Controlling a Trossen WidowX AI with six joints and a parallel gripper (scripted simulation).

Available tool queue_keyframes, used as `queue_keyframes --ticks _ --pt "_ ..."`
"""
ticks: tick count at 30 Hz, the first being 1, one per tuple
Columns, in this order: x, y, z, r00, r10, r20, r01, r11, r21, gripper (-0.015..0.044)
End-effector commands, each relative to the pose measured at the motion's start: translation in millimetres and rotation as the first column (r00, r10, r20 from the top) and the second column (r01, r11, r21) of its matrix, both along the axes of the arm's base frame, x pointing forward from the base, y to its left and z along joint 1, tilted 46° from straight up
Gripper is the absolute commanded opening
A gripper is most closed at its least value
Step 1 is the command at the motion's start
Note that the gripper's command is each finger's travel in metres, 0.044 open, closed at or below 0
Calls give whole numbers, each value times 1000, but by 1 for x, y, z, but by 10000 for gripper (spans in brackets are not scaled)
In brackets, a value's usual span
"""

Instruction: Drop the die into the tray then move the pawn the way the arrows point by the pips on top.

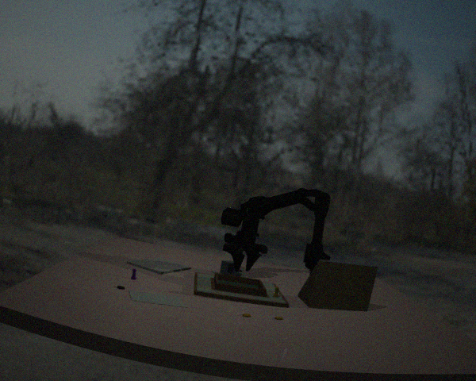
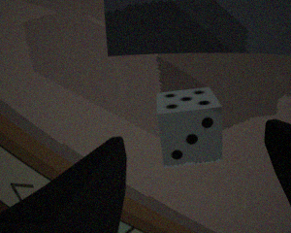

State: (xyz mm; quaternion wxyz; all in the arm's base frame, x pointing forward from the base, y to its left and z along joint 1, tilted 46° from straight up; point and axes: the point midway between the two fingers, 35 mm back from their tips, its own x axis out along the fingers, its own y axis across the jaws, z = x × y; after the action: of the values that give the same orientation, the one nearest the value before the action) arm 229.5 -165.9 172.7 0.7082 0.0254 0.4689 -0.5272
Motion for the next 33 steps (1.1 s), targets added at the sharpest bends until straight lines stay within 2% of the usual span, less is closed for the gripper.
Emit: queue_keyframes --ticks 1,12,17,26,29,33 --pt "0 -3 -6 1000 4 -4 -4 1000 6 275" --pt "0 -14 -16 1000 5 -4 -4 1000 4 275" --pt "0 -14 -16 1000 5 -4 -4 1000 4 144" --pt "0 -14 -16 1000 5 -4 -4 1000 4 84" --pt "0 -11 -14 1000 6 -5 -6 1000 6 5" --pt "5 5 -4 1000 15 -11 -14 1000 16 0"
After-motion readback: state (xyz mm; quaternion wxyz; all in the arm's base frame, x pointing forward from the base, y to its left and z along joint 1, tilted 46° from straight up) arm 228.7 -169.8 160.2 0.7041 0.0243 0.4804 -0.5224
